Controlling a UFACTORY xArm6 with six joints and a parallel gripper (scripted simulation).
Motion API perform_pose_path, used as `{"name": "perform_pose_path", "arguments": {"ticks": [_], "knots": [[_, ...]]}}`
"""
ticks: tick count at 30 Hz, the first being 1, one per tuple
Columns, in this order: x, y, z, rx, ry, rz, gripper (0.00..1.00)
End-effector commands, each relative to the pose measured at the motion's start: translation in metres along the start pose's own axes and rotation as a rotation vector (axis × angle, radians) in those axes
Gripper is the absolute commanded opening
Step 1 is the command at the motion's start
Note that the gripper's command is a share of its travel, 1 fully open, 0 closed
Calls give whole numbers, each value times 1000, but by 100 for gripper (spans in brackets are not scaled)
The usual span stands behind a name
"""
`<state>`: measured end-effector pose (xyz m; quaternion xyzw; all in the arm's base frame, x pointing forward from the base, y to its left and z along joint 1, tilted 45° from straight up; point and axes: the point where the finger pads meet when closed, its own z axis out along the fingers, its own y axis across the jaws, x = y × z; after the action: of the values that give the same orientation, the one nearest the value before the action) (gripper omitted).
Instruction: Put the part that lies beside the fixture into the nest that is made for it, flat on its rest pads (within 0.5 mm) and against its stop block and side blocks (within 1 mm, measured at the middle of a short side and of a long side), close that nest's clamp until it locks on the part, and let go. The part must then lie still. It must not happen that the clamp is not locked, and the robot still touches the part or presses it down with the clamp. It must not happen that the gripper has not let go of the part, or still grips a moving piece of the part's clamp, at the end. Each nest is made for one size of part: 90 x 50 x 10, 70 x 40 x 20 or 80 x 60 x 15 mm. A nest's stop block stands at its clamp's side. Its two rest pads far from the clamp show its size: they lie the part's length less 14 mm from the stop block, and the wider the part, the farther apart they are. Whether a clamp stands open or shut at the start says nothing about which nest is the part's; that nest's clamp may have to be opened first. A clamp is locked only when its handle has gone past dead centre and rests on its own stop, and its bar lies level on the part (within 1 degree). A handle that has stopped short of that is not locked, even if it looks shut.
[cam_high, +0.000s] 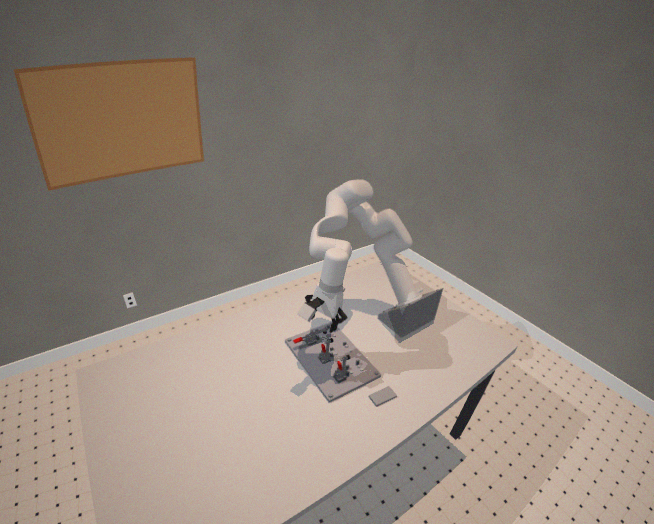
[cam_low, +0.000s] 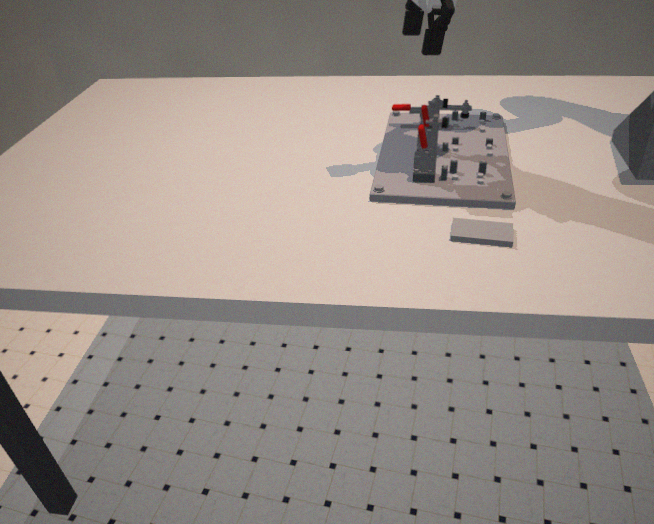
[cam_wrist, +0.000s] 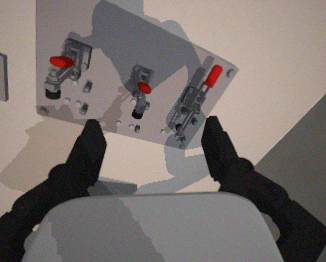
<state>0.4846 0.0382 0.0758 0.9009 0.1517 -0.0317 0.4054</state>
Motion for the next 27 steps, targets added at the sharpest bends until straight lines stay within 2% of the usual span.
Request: {"name": "perform_pose_path", "arguments": {"ticks": [1,3,7,13,27], "knots": [[-28,-13,-6,28,-19,138,100],[-28,-13,-6,28,-19,138,100],[-64,-28,-10,51,-76,297,100],[-88,-38,-11,60,-116,401,100],[-94,-40,-12,62,-126,425,100]]}}
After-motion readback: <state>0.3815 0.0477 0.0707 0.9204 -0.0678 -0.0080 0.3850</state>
